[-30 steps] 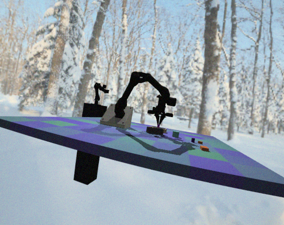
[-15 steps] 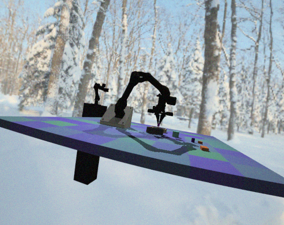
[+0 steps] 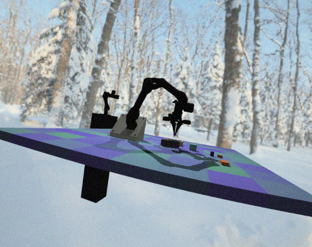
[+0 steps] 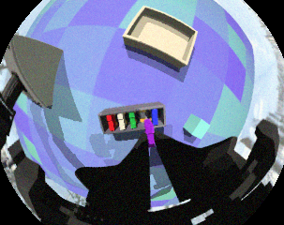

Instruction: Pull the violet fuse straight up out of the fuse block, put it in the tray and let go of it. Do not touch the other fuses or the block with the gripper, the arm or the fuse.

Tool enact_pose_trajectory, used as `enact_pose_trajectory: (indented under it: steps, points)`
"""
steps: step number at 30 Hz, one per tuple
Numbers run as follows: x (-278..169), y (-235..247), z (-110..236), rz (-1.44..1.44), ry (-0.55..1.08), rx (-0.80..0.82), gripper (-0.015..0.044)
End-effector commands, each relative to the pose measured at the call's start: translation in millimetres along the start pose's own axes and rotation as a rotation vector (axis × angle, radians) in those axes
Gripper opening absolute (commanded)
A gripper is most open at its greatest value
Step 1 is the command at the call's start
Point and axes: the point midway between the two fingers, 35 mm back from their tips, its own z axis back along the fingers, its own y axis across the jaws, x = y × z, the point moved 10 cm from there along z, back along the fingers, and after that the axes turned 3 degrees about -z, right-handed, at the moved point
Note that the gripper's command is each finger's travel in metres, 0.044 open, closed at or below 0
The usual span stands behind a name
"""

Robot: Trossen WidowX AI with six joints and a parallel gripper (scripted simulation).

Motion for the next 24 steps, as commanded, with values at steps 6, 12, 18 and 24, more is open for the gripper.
enact_pose_trajectory:
  steps: [6,12,18,24]
  points:
    - [32,-18,5,-0.003,-0.013,-0.002,0.0000]
    - [66,-32,7,-0.002,-0.018,-0.004,0.0000]
    - [102,-43,8,-0.002,-0.020,-0.005,0.0000]
    - [139,-50,7,-0.004,-0.019,-0.004,0.0000]
